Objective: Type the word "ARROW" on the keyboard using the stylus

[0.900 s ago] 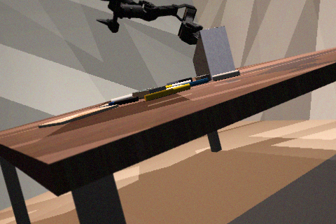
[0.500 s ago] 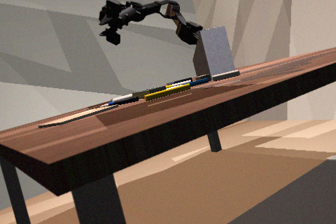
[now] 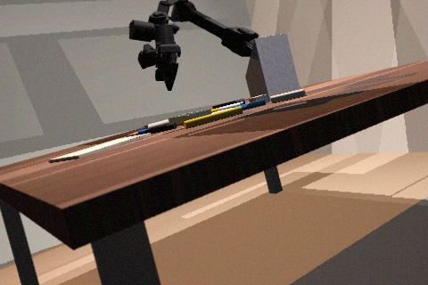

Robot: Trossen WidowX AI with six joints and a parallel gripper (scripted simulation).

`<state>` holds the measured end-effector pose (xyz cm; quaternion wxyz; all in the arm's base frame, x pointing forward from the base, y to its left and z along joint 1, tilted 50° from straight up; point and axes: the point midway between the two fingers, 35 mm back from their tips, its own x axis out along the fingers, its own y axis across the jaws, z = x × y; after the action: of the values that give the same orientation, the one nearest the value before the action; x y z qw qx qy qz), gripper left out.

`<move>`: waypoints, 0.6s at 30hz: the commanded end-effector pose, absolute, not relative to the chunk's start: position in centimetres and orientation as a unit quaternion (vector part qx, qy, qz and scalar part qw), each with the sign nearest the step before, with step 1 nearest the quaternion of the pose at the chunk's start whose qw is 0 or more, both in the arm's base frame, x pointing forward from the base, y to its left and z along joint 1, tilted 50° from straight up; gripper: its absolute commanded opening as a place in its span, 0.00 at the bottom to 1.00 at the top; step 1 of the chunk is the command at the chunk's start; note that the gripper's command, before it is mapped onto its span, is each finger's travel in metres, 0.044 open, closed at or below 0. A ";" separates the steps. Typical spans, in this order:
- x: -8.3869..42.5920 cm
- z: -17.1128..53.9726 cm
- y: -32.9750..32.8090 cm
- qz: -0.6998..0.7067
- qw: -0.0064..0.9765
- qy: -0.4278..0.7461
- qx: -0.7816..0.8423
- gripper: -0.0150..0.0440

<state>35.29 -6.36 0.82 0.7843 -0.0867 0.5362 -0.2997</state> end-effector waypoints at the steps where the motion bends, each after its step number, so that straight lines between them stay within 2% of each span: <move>1: 33.2 -3.5 -7.4 -0.352 0.710 0.592 -0.146 0.25; 5: 31.4 -6.3 -8.3 -0.384 0.652 0.622 -0.200 0.25; 18: 31.3 -6.2 -8.4 -0.386 0.649 0.623 -0.203 0.25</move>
<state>31.34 -8.33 -6.22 0.6513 -0.2013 0.6233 -0.3832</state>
